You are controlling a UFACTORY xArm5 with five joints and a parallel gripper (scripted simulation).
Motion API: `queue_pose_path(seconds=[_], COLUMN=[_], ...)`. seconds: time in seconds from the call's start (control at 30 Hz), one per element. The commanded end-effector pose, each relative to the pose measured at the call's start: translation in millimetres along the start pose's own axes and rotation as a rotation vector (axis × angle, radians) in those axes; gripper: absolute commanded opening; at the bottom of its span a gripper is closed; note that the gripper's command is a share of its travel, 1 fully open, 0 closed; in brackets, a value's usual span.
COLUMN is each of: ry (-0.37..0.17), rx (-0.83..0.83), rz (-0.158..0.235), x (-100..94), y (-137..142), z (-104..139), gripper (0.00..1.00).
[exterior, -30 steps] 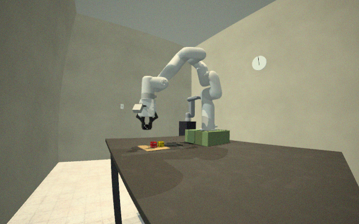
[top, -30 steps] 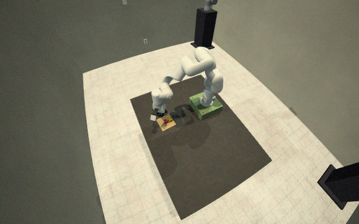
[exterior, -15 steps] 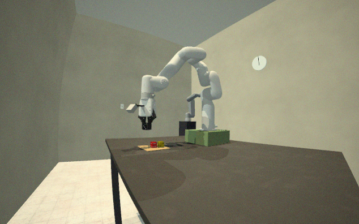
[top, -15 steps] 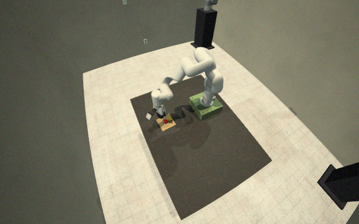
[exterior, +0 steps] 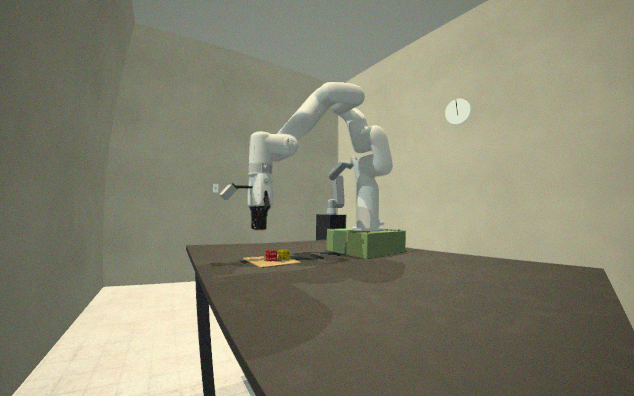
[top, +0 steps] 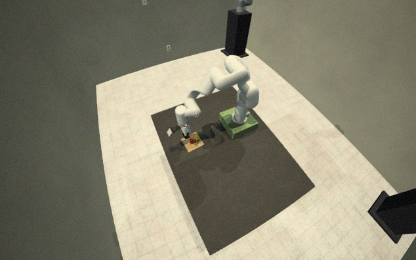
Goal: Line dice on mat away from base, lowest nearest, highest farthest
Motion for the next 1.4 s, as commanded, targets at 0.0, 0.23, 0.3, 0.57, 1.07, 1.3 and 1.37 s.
queue_pose_path(seconds=[0.0, 0.23, 0.3, 0.57, 1.07, 1.3, 1.37], ry=[0.004, 0.004, 0.004, 0.004, 0.003, 0.003, 0.003], rx=[0.070, 0.115, 0.118, 0.120, 0.120, 0.120, 0.120], rz=[0.000, 0.000, 0.000, 0.000, 0.000, 0.000, 0.000], x=[-1.4, -1.4, -1.4, -1.4, 2.2, 24.2, 33.5], y=[-1, -3, -3, -3, -3, -3, -3], z=[-2, -3, -3, -3, -3, -3, -3], gripper=[0.27, 0.27, 0.27, 0.27, 0.27, 0.27, 0.27])
Point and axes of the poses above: the point where the finger pads meet when closed, its own x axis out along the fingers, its own y axis across the jaws, z = x × y, the point moved 1 cm from there along -x, back along the fingers, and after that the axes turned 2 degrees about -x, right-handed, at the moved point
